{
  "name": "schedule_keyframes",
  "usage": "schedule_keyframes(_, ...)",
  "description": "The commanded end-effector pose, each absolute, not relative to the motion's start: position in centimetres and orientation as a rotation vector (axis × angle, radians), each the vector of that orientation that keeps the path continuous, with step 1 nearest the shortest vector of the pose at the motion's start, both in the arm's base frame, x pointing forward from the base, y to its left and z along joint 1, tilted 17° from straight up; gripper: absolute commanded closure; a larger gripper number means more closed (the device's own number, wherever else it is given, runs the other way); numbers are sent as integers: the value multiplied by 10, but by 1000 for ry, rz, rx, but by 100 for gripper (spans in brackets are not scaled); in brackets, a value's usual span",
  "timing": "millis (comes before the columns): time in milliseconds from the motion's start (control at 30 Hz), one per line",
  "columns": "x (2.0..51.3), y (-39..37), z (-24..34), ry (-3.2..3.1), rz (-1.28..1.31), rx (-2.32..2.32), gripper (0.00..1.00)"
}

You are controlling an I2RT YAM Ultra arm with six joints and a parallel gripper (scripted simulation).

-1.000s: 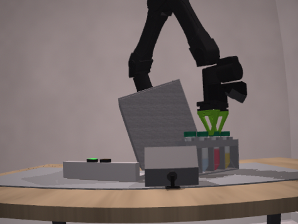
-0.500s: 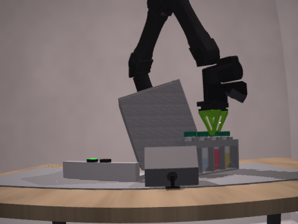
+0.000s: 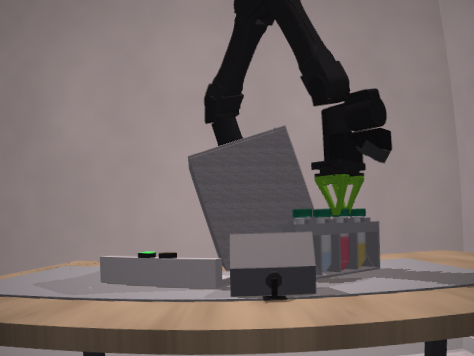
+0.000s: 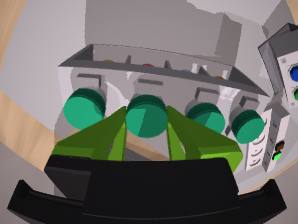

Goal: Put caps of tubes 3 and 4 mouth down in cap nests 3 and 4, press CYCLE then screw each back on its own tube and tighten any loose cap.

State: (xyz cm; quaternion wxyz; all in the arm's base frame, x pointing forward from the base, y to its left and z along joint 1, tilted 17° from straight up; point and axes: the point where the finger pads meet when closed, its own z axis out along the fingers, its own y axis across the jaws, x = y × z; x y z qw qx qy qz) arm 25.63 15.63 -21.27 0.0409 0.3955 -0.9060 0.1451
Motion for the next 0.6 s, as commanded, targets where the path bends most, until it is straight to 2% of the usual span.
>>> schedule_keyframes(0, 258, 158, -211, -2843, 449, 1099, 100)
schedule_keyframes(567, 258, 158, -211, -3002, 463, 717, 100)
